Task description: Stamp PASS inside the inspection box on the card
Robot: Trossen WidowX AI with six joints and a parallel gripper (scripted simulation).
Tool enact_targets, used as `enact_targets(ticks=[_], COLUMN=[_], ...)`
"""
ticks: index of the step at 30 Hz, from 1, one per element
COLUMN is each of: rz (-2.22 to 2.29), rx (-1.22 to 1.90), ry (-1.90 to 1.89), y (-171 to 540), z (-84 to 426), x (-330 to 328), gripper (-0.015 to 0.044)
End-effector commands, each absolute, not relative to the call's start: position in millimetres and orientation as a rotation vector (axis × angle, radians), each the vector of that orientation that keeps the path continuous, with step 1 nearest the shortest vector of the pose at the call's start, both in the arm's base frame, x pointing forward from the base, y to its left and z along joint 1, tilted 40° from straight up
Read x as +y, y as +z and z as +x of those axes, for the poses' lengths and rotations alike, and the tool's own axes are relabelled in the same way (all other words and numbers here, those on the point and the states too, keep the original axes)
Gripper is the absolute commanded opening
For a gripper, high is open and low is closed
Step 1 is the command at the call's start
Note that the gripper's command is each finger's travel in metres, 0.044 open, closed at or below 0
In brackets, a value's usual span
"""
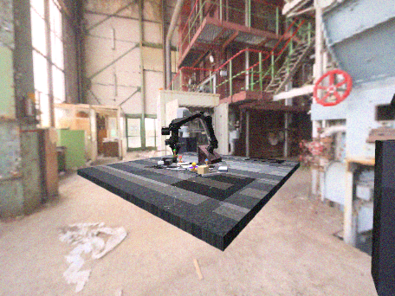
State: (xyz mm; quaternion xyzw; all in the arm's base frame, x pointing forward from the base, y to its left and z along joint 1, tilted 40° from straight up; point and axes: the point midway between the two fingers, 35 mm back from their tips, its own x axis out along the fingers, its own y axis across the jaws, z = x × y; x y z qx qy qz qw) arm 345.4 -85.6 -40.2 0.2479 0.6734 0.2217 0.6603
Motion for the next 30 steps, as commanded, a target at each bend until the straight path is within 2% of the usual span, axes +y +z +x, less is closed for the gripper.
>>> enact_targets(ticks=[1,30], rz=[0.550,0.550], rx=[1.520,1.519], ry=[0.499,0.500], y=[-48,-82], z=[357,367], x=[-95,-79], gripper=[0.0000,0.0000])
